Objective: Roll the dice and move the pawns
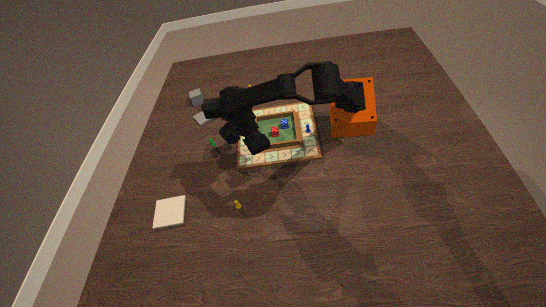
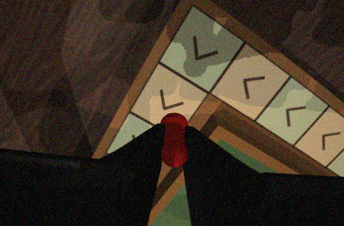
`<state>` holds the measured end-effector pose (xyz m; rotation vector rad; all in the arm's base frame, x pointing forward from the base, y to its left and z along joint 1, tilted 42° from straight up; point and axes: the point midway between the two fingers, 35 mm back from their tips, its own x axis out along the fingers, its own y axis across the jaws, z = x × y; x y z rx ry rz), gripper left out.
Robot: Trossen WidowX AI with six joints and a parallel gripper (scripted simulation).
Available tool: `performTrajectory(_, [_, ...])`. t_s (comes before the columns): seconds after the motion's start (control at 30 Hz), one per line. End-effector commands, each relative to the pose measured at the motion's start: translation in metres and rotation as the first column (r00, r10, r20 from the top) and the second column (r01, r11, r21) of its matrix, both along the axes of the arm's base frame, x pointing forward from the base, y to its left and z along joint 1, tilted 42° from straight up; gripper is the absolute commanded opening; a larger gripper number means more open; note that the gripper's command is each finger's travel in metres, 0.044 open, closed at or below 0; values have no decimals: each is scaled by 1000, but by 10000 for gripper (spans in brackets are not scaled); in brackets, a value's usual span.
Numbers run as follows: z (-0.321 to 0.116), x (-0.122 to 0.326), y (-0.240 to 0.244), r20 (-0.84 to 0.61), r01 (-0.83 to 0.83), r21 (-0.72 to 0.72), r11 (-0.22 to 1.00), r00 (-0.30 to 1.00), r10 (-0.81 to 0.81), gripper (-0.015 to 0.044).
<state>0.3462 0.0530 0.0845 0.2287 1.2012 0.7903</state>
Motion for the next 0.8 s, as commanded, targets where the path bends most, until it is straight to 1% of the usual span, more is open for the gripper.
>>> performTrajectory(0.0, [-10,-2,11,-11,-2,7,1000,1000,2,0])
performTrajectory(0.13, [-23,0,23,-11,-2,8,1000,1000,2,0])
performTrajectory(0.77, [-36,2,35,-11,-2,9,1000,1000,2,0])
